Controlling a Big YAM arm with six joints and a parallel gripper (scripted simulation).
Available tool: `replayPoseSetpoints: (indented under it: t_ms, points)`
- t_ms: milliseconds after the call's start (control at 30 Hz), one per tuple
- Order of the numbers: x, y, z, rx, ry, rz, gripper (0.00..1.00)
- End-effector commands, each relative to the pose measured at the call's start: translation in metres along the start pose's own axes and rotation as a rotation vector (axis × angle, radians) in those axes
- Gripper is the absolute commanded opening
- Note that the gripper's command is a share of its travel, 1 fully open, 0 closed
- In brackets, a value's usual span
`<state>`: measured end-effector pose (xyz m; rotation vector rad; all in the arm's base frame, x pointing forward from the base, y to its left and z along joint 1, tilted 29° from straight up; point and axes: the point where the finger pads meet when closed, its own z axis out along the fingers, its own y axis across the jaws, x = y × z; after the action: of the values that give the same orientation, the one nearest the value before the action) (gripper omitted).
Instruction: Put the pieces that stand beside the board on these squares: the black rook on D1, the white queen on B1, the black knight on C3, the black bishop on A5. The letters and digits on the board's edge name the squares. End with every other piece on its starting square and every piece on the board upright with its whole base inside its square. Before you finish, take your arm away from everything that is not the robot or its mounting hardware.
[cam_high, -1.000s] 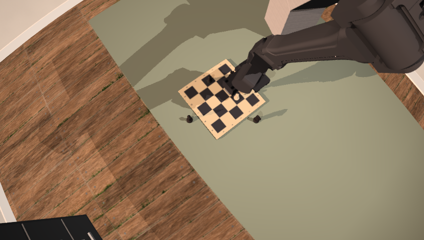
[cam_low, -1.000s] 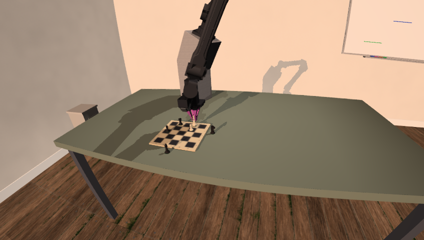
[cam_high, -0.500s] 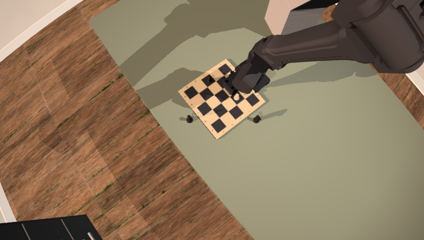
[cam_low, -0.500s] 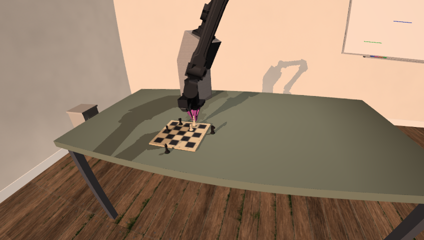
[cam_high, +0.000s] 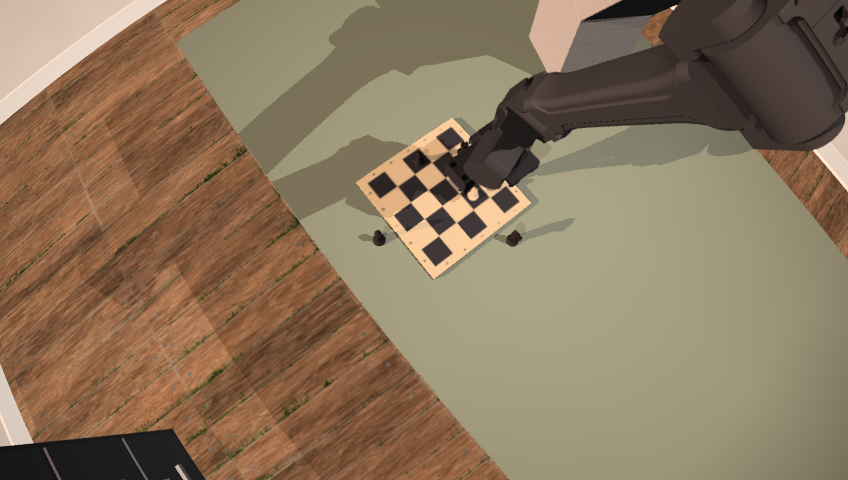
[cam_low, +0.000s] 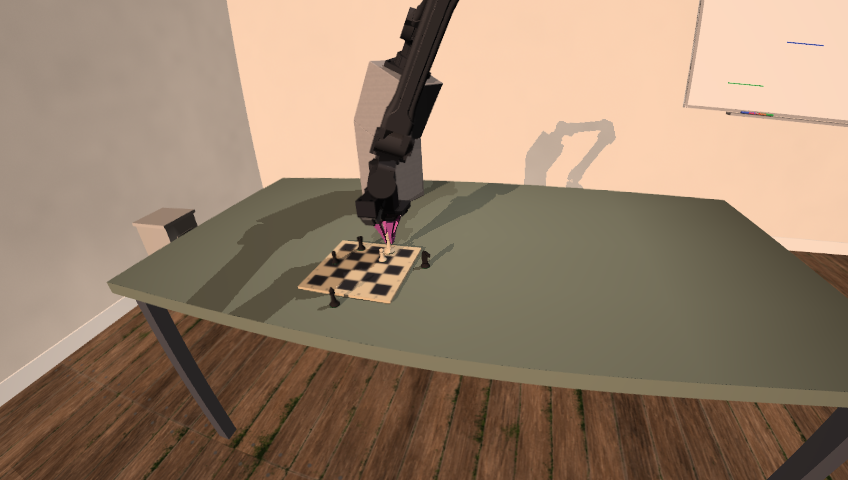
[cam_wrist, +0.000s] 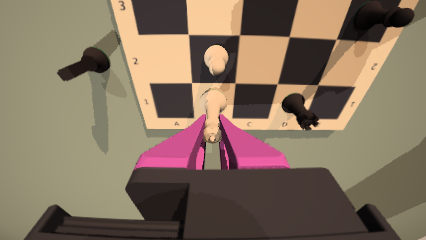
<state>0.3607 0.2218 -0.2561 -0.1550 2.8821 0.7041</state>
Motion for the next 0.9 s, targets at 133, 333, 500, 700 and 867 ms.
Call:
replayPoseSetpoints:
  t_ms: [133, 333, 500, 700, 867]
  points:
    - [-0.0047, 0.0025, 0.0005, -0.003, -0.015, 0.0, 0.0]
    - [-0.0047, 0.0025, 0.0005, -0.003, -0.015, 0.0, 0.0]
    - [-0.0047, 0.0025, 0.0005, -0.003, -0.015, 0.0, 0.0]
    - [-0.0047, 0.0025, 0.0005, -0.003, -0.015, 0.0, 0.0]
    - [-0.0047, 0.0025, 0.0005, -0.003, -0.015, 0.0, 0.0]
